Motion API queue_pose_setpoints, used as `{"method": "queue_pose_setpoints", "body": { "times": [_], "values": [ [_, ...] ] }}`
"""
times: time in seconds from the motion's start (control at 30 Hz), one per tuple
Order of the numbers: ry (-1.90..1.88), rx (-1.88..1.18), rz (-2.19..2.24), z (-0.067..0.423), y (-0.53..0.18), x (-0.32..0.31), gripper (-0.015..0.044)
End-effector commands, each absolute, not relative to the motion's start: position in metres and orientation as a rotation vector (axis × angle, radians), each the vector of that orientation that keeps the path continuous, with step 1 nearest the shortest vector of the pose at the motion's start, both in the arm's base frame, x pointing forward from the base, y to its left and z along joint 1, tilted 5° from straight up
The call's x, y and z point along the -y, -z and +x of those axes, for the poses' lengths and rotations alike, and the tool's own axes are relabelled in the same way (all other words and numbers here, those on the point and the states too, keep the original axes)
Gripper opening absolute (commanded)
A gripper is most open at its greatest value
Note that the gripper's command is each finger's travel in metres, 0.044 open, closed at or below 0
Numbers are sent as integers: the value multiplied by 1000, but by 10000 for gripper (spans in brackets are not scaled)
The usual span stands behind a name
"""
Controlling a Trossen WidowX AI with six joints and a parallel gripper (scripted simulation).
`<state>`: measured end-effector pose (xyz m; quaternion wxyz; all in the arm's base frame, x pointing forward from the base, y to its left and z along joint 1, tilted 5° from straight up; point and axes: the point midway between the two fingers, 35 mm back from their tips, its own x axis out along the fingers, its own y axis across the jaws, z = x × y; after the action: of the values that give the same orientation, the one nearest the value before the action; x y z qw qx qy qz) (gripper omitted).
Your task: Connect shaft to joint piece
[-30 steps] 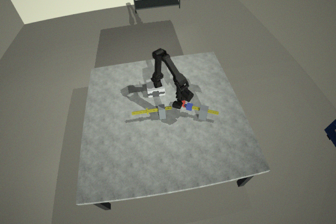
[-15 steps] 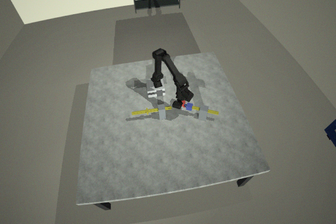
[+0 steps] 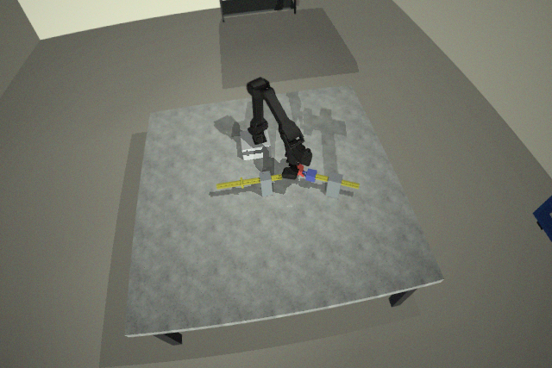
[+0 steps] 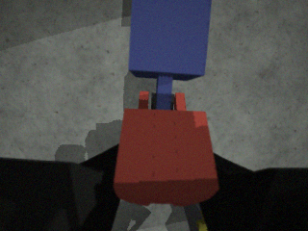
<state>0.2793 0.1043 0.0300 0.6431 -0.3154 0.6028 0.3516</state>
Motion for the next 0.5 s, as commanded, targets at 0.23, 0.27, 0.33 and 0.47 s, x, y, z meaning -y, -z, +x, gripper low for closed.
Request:
{"method": "queue_pose_setpoints", "body": {
  "times": [0.23, 0.27, 0.33, 0.47],
  "values": [
    [-897, -1250, -710, 280, -25, -100, 0],
    [-903, -1242, -709, 280, -25, -100, 0],
    [-904, -1242, -709, 280, -25, -100, 0],
    [-910, -1234, -708, 281, -25, -100, 0]
  ]
}}
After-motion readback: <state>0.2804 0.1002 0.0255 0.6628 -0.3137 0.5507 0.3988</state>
